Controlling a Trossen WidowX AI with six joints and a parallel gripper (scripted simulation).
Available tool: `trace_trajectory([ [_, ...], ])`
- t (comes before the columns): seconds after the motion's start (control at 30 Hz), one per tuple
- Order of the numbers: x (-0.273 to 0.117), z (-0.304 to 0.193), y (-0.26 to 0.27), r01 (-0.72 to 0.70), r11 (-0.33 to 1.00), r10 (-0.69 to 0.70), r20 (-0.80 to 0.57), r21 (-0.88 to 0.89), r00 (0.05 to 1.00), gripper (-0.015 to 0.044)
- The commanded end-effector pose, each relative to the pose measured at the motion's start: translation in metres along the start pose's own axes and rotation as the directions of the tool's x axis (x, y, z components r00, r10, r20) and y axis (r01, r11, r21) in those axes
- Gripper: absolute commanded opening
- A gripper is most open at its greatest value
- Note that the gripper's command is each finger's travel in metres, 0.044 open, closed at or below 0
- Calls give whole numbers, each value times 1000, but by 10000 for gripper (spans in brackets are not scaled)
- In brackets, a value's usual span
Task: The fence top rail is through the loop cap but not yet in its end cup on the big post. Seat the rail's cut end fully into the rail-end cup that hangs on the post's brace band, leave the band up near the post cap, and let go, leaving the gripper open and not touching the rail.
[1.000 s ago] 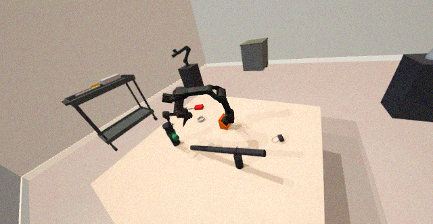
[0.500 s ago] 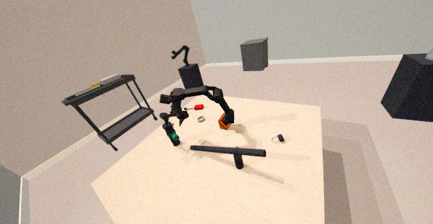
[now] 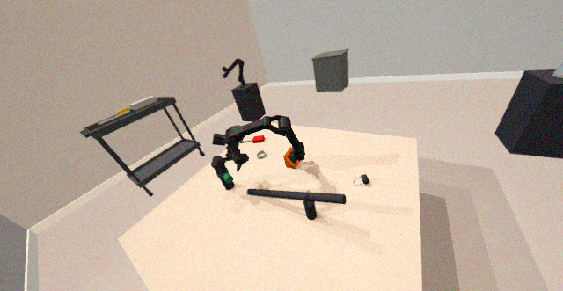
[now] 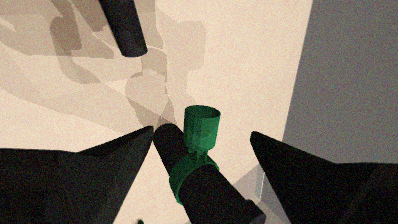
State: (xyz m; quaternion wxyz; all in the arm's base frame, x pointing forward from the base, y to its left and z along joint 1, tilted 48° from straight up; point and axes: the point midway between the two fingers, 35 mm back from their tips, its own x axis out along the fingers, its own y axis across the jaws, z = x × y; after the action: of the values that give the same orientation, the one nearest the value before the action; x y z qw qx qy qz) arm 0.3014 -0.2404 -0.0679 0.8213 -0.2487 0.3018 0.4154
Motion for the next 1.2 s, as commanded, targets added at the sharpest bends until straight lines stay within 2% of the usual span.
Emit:
trace_trajectory([
  [0.0,7,1,1,2,1000,-2,4,3,1000,440],
  [1.17,64,3,0,4,1000,-4,7,2,1000,440],
])
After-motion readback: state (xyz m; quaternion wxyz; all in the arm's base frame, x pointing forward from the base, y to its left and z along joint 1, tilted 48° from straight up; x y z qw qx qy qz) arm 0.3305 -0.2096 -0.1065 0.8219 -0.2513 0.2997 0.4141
